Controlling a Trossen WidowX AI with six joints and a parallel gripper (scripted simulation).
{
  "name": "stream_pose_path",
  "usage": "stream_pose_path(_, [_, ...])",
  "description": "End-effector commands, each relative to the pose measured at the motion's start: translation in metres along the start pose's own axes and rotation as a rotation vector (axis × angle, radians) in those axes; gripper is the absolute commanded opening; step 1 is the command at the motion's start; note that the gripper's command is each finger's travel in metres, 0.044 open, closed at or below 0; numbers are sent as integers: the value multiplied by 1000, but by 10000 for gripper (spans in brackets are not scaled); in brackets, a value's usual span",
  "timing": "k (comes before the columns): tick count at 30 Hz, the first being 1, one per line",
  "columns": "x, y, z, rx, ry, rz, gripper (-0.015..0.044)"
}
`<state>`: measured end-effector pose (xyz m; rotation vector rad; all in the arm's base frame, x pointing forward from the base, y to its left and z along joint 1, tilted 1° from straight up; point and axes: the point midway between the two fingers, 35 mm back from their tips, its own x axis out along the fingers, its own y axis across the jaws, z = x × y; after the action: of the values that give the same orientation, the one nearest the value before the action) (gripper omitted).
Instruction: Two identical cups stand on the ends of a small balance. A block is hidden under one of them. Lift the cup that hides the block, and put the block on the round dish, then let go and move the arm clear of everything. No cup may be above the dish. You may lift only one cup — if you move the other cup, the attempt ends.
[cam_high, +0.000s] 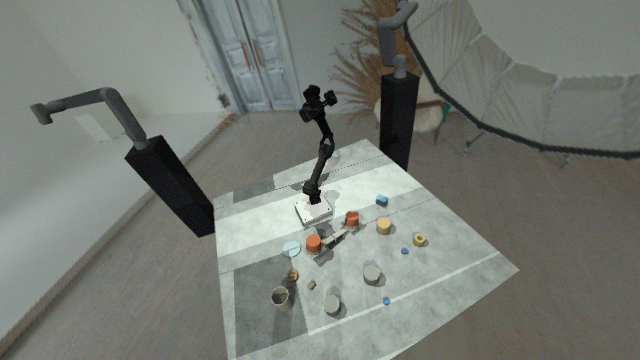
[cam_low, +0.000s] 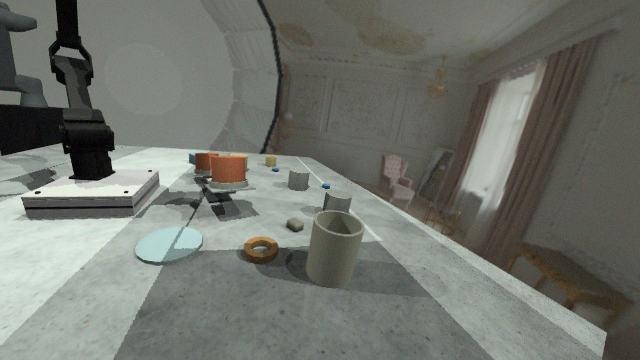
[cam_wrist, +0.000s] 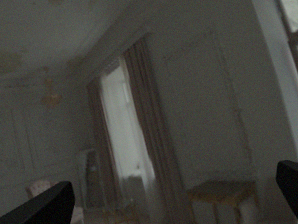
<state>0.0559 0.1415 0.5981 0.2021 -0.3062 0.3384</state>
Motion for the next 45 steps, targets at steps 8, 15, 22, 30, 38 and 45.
stream_pose_path(8, [12, -96, -36, -11, 101, -142, 440])
stream_pose_path(15, [15, -147, -74, -31, 213, -214, 440])
stream_pose_path(22, [13, -190, -122, -57, 358, -260, 440])
stream_pose_path(30, [3, -225, -185, -93, 557, -270, 440])
stream_pose_path(38, [-16, -244, -252, -132, 779, -221, 440])
stream_pose_path(45, [-40, -248, -308, -163, 978, -125, 440])
